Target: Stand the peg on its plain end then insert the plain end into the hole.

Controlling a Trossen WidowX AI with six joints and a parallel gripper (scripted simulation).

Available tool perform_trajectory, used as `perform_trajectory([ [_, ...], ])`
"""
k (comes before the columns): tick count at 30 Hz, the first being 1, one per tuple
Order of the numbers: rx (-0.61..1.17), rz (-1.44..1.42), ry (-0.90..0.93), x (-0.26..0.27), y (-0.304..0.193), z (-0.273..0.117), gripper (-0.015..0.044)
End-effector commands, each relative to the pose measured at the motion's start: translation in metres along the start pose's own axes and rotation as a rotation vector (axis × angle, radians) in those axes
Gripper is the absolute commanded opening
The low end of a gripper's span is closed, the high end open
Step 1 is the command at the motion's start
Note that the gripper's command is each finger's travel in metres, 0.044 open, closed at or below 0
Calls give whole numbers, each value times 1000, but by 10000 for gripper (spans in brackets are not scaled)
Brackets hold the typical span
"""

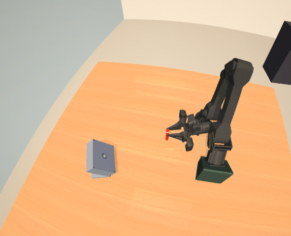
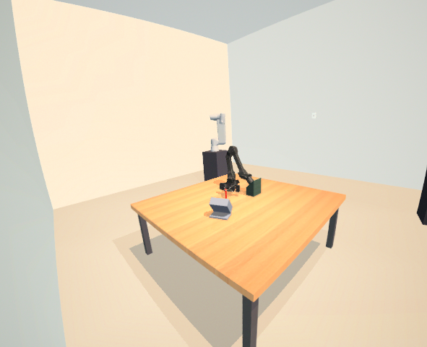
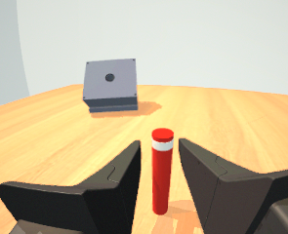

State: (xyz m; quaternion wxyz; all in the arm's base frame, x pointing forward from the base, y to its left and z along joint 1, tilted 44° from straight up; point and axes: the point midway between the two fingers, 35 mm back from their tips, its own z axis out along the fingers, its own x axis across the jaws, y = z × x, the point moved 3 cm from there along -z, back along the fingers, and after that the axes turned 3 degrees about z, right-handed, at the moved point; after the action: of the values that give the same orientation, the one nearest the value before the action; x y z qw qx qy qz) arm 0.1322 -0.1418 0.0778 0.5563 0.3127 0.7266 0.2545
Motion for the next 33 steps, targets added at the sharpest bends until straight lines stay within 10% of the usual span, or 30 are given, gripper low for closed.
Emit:
perform_trajectory([
  [1,0,1,1,0,0,0,130],
  [7,0,1,1,0,0,0,130],
  [19,0,1,1,0,0,0,440],
  [33,48,-22,99,-12,46,14,440],
])
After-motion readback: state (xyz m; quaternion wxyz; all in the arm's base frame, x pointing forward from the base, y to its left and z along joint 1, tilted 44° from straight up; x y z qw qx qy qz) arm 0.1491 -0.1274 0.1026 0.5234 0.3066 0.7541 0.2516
